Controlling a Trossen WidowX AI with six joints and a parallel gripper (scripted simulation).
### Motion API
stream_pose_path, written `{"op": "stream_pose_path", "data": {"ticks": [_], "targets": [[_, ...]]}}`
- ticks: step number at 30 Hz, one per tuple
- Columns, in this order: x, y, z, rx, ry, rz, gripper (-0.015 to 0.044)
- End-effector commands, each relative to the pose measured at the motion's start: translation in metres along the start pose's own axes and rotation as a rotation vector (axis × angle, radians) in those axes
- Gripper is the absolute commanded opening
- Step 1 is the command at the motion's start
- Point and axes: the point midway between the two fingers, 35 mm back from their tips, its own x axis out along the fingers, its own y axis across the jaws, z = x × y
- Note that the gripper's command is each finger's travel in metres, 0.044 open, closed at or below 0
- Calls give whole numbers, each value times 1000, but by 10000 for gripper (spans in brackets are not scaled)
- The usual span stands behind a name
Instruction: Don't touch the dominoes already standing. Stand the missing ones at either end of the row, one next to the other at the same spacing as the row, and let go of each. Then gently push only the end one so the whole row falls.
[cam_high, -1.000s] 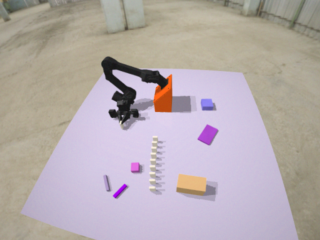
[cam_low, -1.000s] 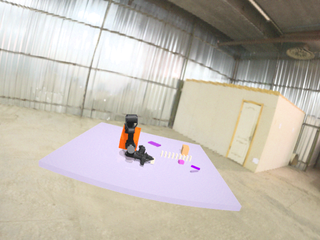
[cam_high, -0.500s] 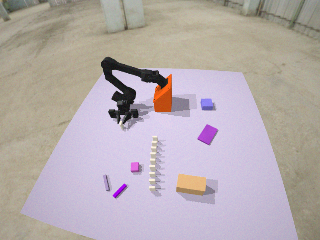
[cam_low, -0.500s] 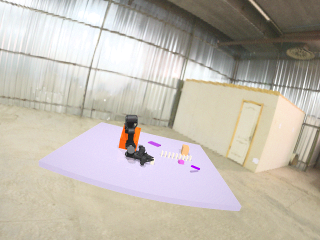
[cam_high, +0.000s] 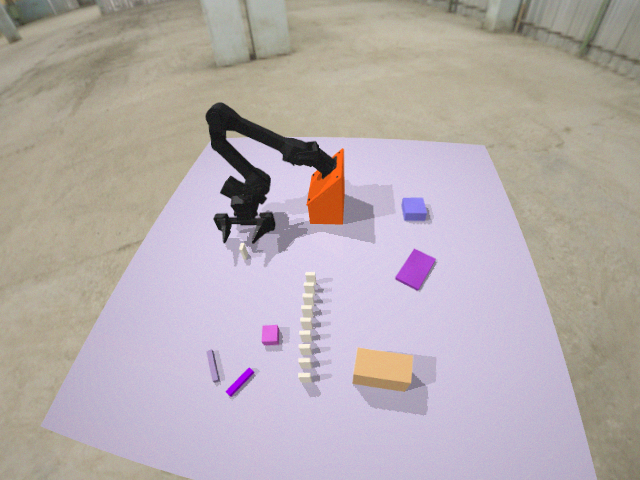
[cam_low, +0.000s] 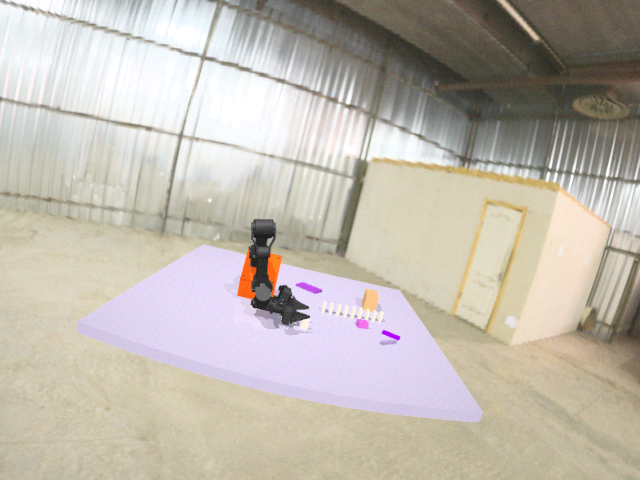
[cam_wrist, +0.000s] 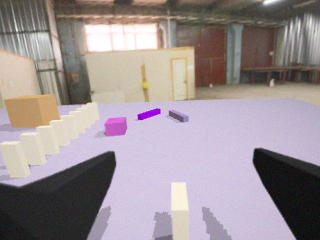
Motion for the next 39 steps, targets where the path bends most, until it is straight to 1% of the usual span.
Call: {"op": "stream_pose_path", "data": {"ticks": [1,5,8,14,19,24,27,30,32,35,39], "targets": [[0,3,23,7,1,-1,440],[1,2,25,10,2,-1,440],[8,-3,28,51,6,-6,440],[38,-15,22,295,83,-26,440],[68,-27,15,511,223,-83,440],[89,-34,2,826,439,-198,440],[107,-25,17,937,504,-209,440],[124,-12,37,1058,611,-246,440],[125,-4,42,1146,704,-311,440],[113,5,40,1272,870,-477,440],[72,15,47,1339,1111,-846,440]]}}
